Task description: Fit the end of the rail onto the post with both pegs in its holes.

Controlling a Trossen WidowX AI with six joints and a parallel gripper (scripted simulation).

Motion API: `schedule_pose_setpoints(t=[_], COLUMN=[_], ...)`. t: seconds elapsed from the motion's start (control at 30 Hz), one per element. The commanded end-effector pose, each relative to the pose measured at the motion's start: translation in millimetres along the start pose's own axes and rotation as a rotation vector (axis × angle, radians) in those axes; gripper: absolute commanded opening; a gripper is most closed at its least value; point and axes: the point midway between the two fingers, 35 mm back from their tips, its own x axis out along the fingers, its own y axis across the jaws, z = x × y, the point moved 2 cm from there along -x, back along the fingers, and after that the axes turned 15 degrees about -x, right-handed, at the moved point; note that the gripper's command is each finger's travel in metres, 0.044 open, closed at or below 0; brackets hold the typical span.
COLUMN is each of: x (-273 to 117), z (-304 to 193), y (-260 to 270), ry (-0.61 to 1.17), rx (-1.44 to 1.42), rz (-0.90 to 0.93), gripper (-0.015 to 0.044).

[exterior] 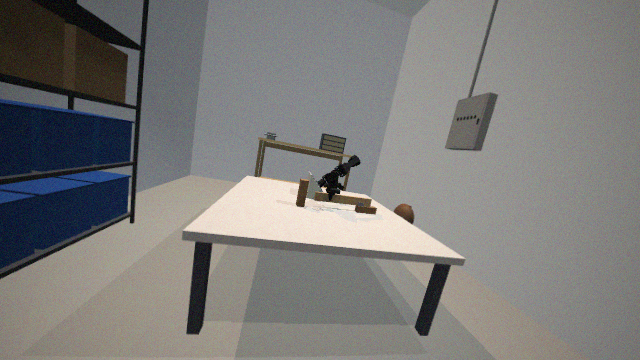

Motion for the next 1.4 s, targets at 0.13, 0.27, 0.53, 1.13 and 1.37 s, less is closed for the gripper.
schedule_pose_setpoints(t=[0.13,0.27,0.53,1.13,1.37], x=[-3,-3,-4,-7,-8], z=[-5,-6,-8,-13,-15], y=[1,1,1,0,0], ry=[0.007,0.007,0.007,0.008,0.008], rx=[0.000,0.000,0.000,0.000,0.000], rz=[-0.004,-0.004,-0.004,-0.004,-0.003], gripper=[0.0000,0.0000,0.0000,0.0000,0.0000])
